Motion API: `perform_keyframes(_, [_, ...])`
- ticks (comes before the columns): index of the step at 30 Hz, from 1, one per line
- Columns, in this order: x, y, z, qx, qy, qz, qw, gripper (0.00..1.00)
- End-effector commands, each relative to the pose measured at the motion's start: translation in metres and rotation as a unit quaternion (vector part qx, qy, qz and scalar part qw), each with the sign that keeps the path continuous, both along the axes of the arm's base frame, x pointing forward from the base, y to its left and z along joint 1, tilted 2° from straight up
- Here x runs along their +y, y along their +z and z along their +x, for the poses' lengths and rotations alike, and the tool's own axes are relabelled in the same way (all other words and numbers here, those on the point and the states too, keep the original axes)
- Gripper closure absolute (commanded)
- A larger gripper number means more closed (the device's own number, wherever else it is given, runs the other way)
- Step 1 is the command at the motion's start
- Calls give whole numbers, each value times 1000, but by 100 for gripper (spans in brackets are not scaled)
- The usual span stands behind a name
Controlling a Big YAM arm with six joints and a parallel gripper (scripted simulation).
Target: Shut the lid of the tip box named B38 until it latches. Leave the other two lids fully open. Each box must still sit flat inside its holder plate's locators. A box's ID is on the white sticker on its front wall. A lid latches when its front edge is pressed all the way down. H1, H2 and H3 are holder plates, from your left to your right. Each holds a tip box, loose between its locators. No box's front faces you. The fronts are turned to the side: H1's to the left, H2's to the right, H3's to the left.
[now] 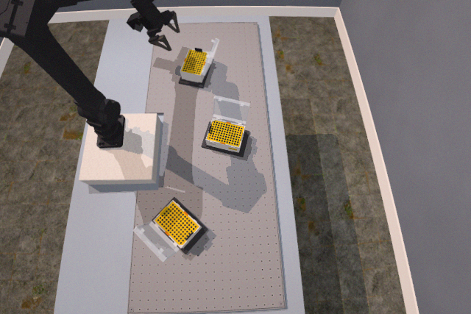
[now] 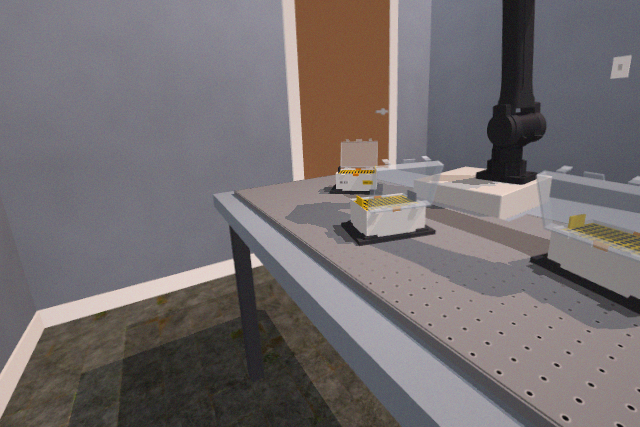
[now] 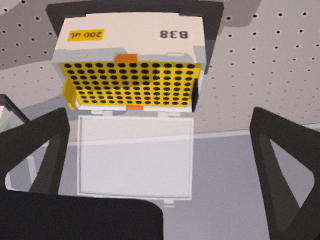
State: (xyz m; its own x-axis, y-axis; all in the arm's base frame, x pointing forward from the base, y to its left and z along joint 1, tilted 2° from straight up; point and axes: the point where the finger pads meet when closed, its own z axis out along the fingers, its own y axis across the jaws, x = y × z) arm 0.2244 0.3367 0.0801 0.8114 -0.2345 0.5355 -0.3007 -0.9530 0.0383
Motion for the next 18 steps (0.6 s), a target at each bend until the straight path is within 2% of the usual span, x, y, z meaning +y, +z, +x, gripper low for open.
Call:
perform_keyframes(1, [9,-7,11,-4,-1,14,1000,0])
perform_keyframes(3, [9,-7,11,-4,-1,14,1000,0])
perform_keyframes(4, [28,17,19,-19,-1,52,998,0])
perform_keyframes(5, [10,-9,12,-8,-1,24,1000,0])
perform_keyframes(6, [5,-25,10,-3,-1,11,1000,0])
perform_keyframes(13, [4,-60,11,-3,-1,10,1000,0])
perform_keyframes(15, [12,-64,15,-6,-1,19,1000,0])
perform_keyframes(17, [3,-80,12,-3,-1,10,1000,0])
perform_keyframes(18, [10,-76,14,-6,-1,17,1000,0])
